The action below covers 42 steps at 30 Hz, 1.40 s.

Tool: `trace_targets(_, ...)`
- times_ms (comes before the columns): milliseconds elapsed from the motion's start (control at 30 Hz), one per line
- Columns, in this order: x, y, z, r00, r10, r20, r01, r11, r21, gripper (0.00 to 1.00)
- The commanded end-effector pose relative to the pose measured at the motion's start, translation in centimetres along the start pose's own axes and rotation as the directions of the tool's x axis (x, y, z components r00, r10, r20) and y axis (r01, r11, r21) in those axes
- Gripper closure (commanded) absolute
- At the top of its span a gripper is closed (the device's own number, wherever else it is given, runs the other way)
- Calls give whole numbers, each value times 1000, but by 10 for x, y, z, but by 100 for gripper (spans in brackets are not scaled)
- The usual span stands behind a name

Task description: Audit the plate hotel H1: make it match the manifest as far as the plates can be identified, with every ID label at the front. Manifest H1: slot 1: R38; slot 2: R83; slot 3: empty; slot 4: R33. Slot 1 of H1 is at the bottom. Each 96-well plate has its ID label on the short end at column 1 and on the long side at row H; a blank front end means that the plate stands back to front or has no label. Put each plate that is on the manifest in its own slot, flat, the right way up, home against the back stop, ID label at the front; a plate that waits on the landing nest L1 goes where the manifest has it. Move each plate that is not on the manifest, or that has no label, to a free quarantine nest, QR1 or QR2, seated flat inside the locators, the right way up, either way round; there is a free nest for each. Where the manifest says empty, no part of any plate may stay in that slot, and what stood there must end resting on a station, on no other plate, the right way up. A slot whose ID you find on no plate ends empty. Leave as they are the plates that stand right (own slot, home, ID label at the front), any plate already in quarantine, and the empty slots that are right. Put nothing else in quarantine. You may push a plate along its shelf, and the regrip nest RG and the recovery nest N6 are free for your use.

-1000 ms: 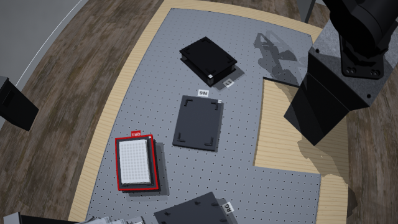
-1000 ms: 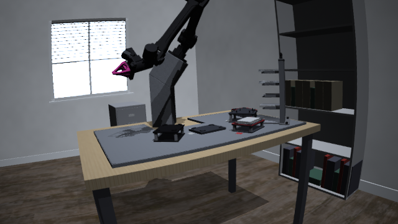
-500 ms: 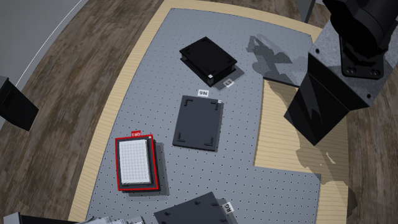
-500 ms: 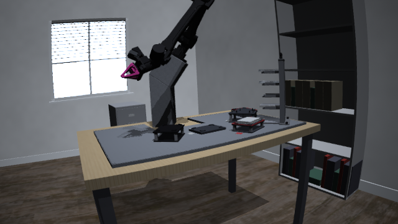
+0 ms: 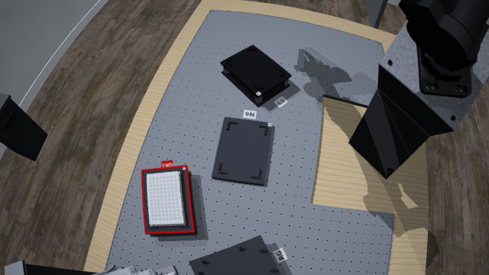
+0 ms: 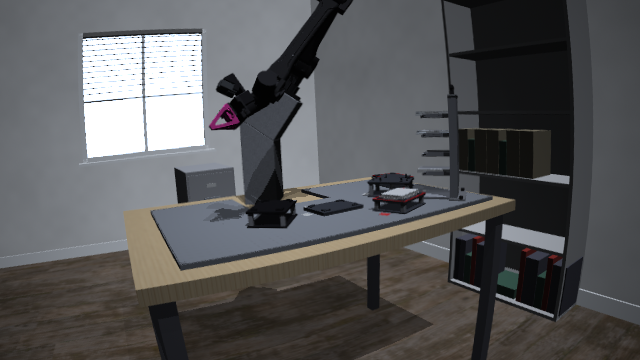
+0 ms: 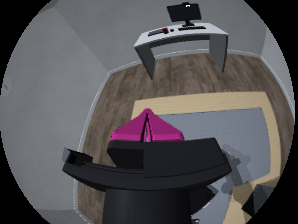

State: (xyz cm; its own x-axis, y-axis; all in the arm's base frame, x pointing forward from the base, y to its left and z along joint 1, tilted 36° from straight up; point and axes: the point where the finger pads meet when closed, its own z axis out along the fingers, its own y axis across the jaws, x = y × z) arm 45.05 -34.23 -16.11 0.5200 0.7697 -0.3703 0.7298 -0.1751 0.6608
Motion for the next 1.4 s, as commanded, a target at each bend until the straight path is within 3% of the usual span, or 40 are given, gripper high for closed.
trace_targets(0,5,16,-11,997,-76,-29,76,997,-19,100)
trace_targets(67,10,17,-15,991,-118,-58,117,993,-20,100)
trace_targets(133,15,18,-19,990,-126,-59,125,992,-19,100)
trace_targets(300,29,20,-29,963,-232,-138,229,973,-38,100)
trace_targets(467,35,20,-35,962,-238,-137,235,971,-36,100)
trace_targets(633,49,21,-47,916,-341,-213,334,940,-69,100)
trace_targets(833,63,23,-60,915,-345,-210,338,939,-70,100)
trace_targets(967,73,22,-70,865,-424,-269,411,906,-103,100)
trace_targets(1067,66,29,-66,863,-429,-265,414,903,-112,100)
trace_targets(1233,87,21,-84,776,-533,-338,509,845,-165,100)
trace_targets(1367,95,20,-94,770,-541,-338,517,840,-166,100)
